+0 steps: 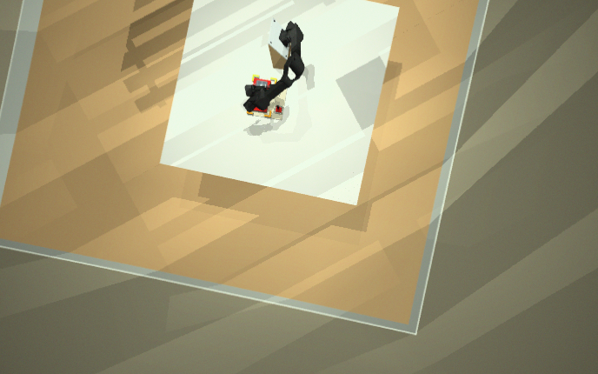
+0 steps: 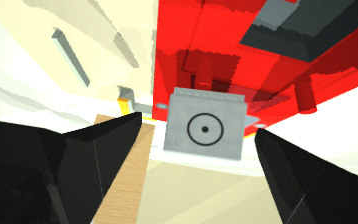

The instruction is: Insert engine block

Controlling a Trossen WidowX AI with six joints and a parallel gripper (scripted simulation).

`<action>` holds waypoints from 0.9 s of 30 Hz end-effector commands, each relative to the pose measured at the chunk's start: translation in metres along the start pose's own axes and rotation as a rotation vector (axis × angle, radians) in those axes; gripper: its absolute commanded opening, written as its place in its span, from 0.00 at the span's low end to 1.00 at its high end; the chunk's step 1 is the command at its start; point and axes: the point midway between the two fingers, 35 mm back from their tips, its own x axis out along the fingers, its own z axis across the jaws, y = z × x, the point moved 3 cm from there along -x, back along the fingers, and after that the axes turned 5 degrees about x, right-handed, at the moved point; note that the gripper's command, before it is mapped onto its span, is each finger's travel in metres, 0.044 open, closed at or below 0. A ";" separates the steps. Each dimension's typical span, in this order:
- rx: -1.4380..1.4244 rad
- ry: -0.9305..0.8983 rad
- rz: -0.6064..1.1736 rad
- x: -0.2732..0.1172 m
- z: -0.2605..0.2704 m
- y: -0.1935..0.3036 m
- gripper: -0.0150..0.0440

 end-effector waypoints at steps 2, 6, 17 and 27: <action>-0.001 0.002 -0.001 0.000 0.000 0.000 1.00; 0.003 -0.005 0.002 -0.007 0.000 -0.001 1.00; 0.004 -0.005 0.002 -0.046 -0.001 -0.003 1.00; 0.007 0.000 -0.008 -0.044 0.001 -0.002 1.00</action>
